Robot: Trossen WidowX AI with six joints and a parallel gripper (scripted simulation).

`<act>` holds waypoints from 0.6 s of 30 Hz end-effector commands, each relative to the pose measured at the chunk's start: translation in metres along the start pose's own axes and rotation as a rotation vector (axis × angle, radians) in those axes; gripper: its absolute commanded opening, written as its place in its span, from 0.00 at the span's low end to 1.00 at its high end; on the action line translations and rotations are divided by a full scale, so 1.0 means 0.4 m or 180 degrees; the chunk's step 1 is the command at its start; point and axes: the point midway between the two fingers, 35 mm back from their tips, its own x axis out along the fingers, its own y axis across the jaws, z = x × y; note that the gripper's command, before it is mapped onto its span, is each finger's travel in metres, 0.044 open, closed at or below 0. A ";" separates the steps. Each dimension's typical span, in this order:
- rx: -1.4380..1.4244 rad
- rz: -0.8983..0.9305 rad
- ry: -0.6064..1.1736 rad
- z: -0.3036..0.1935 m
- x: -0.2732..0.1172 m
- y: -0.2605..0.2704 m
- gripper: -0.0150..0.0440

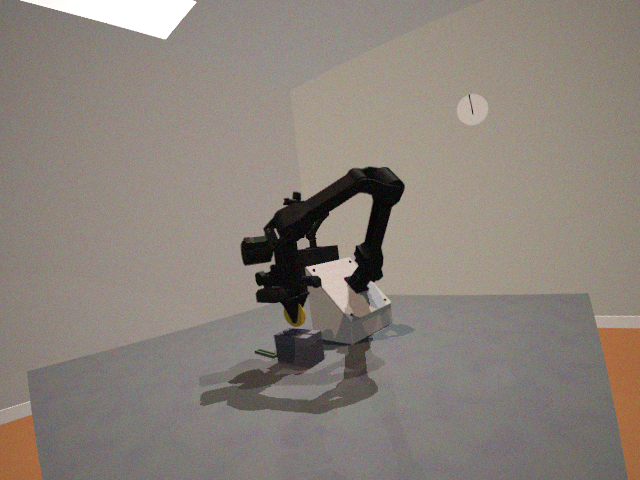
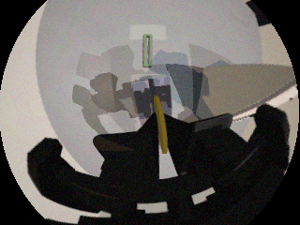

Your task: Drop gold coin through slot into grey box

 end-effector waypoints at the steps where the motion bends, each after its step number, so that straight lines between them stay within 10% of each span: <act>1: 0.0027 0.0002 0.0016 -0.002 0.007 -0.003 0.25; 18: 0.0023 0.0002 0.0017 -0.002 0.031 -0.003 0.25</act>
